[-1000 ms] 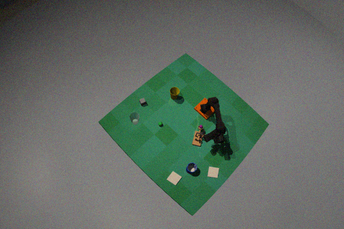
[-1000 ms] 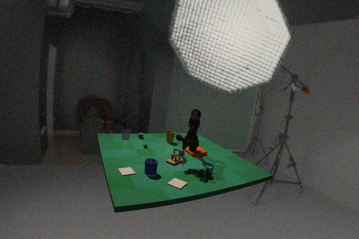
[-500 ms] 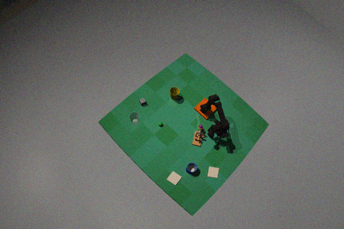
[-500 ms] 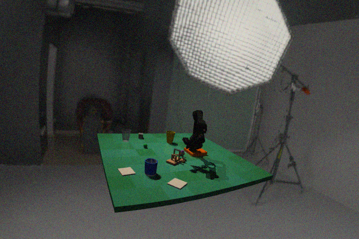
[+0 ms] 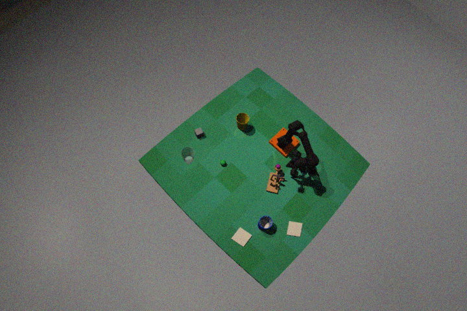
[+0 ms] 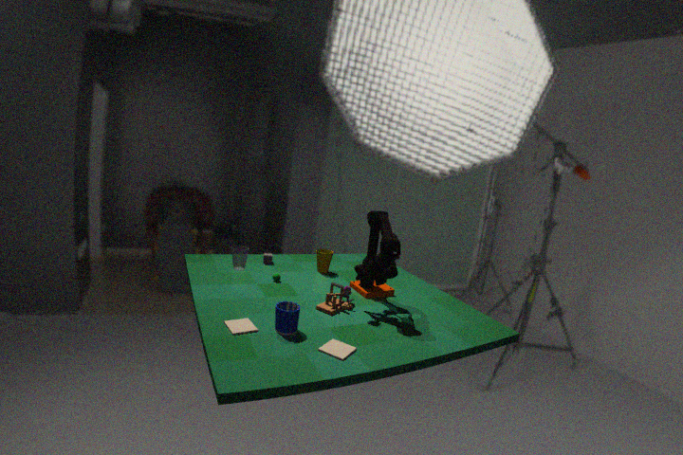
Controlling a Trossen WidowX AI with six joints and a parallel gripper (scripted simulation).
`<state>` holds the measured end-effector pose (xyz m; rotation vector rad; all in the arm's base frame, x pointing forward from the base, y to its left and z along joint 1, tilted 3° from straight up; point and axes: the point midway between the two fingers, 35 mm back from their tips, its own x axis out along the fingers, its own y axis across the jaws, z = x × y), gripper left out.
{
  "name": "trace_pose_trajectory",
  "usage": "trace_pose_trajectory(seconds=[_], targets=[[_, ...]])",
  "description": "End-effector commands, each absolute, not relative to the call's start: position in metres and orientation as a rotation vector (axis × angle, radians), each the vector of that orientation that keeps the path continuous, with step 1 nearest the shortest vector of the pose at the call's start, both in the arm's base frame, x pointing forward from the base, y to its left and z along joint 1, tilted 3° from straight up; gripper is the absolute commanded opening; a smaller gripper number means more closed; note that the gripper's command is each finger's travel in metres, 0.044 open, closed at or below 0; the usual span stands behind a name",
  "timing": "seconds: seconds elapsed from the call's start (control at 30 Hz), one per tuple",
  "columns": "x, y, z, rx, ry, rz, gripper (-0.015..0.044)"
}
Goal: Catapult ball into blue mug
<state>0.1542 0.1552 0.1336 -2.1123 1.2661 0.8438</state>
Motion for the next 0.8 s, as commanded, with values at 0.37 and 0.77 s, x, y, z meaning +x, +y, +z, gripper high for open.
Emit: trace_pose_trajectory(seconds=[0.37, 0.77], targets=[[0.156, 0.157, 0.115, -2.136, 1.275, 0.842, 0.0], [0.158, 0.159, 0.096, -2.145, 1.293, 0.839, 0.0]])
